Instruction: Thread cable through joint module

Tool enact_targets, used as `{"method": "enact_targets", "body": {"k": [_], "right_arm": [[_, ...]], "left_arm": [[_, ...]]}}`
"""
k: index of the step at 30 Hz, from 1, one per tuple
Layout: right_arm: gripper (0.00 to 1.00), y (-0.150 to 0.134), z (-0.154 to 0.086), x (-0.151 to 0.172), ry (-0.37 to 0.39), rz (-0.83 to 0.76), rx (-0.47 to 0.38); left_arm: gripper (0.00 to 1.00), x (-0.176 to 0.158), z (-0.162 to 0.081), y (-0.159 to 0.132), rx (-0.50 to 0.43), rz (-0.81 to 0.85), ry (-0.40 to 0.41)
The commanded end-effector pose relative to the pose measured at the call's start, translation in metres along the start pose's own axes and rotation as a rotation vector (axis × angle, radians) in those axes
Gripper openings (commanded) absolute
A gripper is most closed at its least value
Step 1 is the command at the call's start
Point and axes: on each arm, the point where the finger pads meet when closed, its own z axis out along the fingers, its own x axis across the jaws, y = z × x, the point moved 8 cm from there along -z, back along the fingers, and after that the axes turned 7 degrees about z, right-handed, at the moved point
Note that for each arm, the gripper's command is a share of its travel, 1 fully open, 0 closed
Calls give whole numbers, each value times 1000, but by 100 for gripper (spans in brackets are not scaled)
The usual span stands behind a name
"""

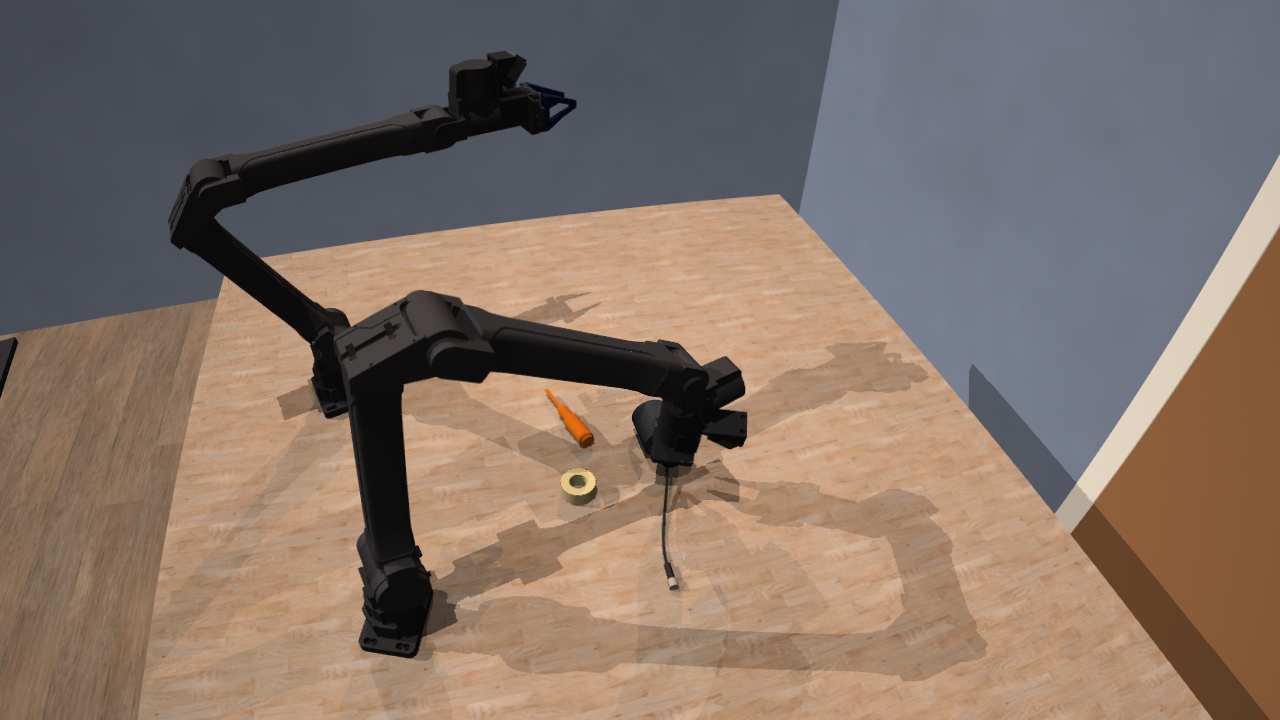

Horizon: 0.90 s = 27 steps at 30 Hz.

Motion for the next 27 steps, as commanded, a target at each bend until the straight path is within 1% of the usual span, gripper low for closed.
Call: {"method": "enact_targets", "body": {"k": [1, 4, 8, 10, 11, 12, 14, 17, 19, 20, 21, 25, 27], "right_arm": [[32, 5, -13, -1, 26, -134, -34], [32, 5, -6, -5, 12, -198, -20], [32, 5, -12, -3, 21, -294, -33], [32, 5, -12, -3, 21, -294, -33], [32, 7, -7, 0, 15, -318, -24], [32, 6, -2, -7, 10, -335, -20], [32, 4, -8, -8, 7, -379, -17], [32, 5, -15, -5, 20, -456, -45], [32, 5, -12, -6, 19, -500, -39], [32, 6, -4, -9, 9, -518, -20], [32, 6, -4, -9, 10, -542, -23], [32, 5, -13, -8, 14, -638, -38], [32, 5, -13, -8, 14, -638, -38]], "left_arm": [[46, 3, -2, 18, -42, 5, 5], [46, 3, -2, 18, -42, 5, 5], [46, 3, -2, 18, -42, 5, 5], [46, 3, -2, 18, -42, 5, 5], [46, 3, -2, 18, -42, 5, 5], [46, 3, -2, 18, -42, 5, 5], [46, 3, -2, 18, -42, 5, 5], [46, 3, -2, 18, -42, 5, 5], [46, 3, -2, 18, -42, 5, 5], [46, 3, -2, 18, -42, 5, 5], [46, 3, -2, 18, -42, 5, 5], [46, 3, -2, 18, -42, 5, 5], [46, 3, -2, 18, -42, 5, 5]]}}
